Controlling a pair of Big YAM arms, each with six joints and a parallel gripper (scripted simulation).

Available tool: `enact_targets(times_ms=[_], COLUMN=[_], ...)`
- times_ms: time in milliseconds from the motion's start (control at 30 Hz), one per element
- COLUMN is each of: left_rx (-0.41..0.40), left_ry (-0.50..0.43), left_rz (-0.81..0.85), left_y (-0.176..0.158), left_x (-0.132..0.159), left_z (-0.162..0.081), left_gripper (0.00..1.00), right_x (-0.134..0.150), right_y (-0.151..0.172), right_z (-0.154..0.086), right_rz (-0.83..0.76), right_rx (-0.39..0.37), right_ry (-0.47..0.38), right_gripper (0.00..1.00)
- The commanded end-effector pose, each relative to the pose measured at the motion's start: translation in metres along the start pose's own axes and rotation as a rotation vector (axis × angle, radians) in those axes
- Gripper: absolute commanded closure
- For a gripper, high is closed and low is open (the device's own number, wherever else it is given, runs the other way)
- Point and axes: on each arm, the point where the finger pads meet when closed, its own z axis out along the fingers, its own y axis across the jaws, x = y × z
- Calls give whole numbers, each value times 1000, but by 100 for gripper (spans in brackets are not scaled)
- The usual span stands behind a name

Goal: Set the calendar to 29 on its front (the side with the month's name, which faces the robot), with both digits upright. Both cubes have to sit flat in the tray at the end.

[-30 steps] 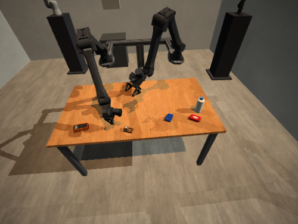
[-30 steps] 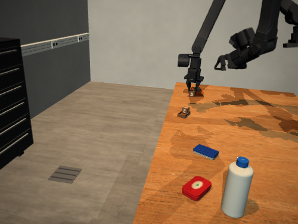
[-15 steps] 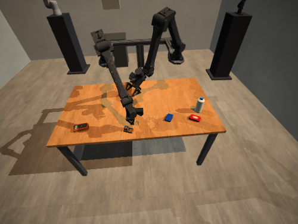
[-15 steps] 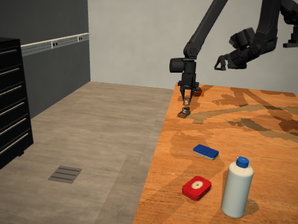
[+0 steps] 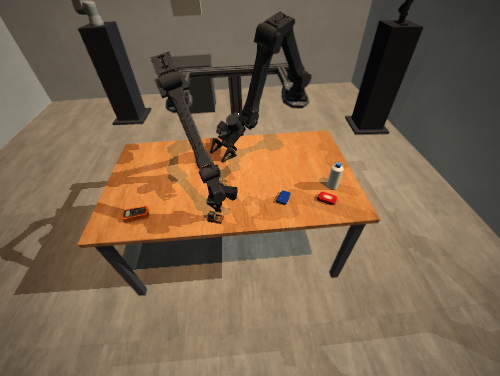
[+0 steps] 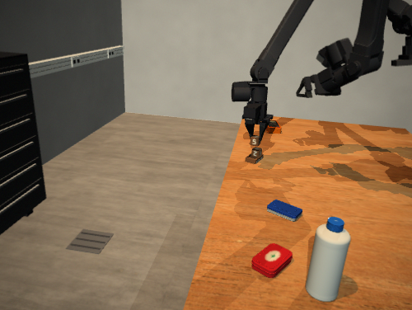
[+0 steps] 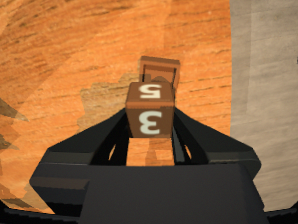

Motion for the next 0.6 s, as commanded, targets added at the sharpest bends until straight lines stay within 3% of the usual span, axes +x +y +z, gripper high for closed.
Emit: enact_targets(times_ms=[0, 167, 300, 567], left_rx=[-1, -1, -1, -1], left_ry=[-16, -16, -16, -16], left_rz=[0, 0, 0, 0], left_y=[1, 1, 1, 1], left_x=[-9, -9, -9, -9], left_z=[2, 2, 2, 2], left_gripper=[0, 0, 0, 0], right_x=[-14, -13, -8, -1], right_y=[-22, -21, -11, -15], right_z=[-23, -23, 5, 20], right_rz=[88, 62, 62, 73], right_rx=[57, 54, 30, 29], right_ry=[-31, -29, -12, -11], right_gripper=[74, 74, 74, 74])
